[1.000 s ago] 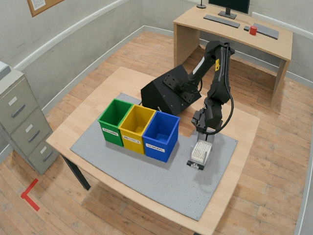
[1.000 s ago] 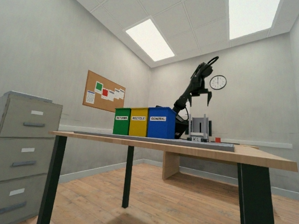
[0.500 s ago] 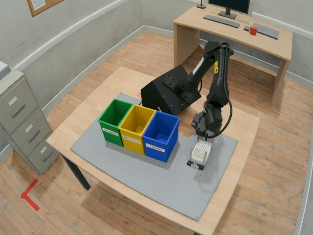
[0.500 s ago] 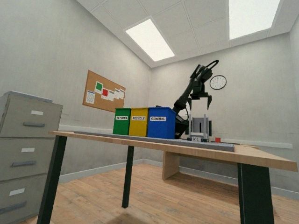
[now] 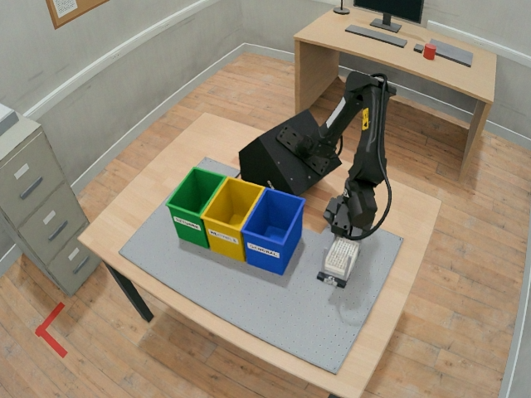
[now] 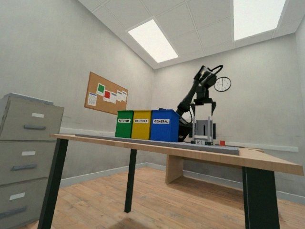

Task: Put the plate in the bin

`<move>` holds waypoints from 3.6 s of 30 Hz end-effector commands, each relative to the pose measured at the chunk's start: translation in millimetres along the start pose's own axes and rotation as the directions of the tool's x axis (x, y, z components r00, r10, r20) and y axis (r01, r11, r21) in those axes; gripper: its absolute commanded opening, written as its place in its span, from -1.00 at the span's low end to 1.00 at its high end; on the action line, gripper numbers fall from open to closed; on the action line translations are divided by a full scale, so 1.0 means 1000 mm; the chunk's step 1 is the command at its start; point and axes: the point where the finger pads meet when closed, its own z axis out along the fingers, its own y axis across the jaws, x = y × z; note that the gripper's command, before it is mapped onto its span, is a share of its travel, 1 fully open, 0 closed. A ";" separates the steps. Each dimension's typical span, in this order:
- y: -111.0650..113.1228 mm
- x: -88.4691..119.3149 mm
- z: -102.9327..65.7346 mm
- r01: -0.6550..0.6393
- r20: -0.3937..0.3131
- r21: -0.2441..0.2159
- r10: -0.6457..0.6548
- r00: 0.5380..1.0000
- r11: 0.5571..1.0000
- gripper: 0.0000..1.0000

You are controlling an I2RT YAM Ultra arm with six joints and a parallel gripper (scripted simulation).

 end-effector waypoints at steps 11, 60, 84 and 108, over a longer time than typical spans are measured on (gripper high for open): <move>0.000 -0.006 0.018 -0.004 0.033 0.000 0.004 0.999 1.000 1.00; -0.003 -0.006 0.092 -0.009 0.026 0.008 0.009 1.000 1.000 1.00; -0.004 -0.008 0.128 -0.011 0.028 0.009 0.011 1.000 1.000 1.00; 0.005 -0.014 0.126 0.001 0.044 -0.013 0.000 0.999 1.000 -1.00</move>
